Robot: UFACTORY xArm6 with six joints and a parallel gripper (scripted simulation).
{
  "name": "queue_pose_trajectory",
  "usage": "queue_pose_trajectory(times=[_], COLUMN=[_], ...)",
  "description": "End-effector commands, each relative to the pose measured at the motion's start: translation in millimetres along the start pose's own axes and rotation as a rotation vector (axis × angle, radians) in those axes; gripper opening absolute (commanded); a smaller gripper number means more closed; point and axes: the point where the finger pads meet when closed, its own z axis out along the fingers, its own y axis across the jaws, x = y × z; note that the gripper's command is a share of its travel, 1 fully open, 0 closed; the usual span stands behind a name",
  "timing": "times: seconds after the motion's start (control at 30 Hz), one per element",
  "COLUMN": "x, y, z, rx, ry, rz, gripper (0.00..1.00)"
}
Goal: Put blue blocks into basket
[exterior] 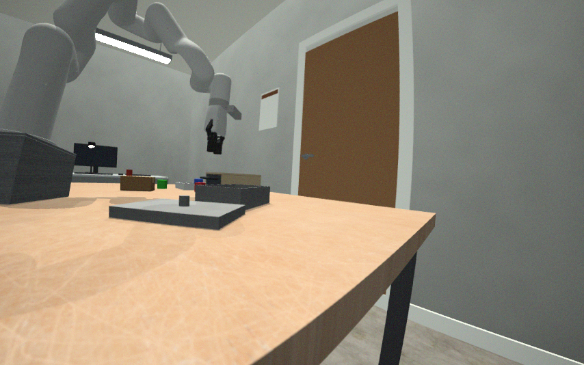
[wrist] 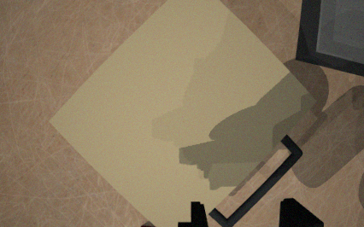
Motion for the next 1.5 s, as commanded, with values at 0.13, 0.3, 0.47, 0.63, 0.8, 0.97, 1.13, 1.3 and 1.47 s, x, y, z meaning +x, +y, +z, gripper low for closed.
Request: queue_pose_trajectory(times=[0.13, 0.3, 0.47, 0.63, 0.8, 0.97, 1.13, 1.3, 1.47], x=[34.4, 51.1, 67.5, 82.2, 99.3, 117.8, 131.6, 131.6, 131.6], y=[98.9, 152.1, 204.2, 251.2, 302.3, 354.2, 387.5, 387.5, 387.5], z=[0.1, 2.2, 3.1, 3.2, 2.4, 1.0, 0.3, 0.3, 0.3], rx=[0.035, 0.035, 0.035, 0.035, 0.035, 0.035, 0.035, 0.035, 0.035], ry=[0.006, 0.006, 0.006, 0.006, 0.006, 0.006, 0.006, 0.006, 0.006], rz=[-0.004, -0.004, -0.004, -0.004, -0.004, -0.004, -0.004, -0.004, -0.004], gripper=[0.51, 0.51, 0.51, 0.51, 0.51, 0.51, 0.51, 0.51, 0.51])
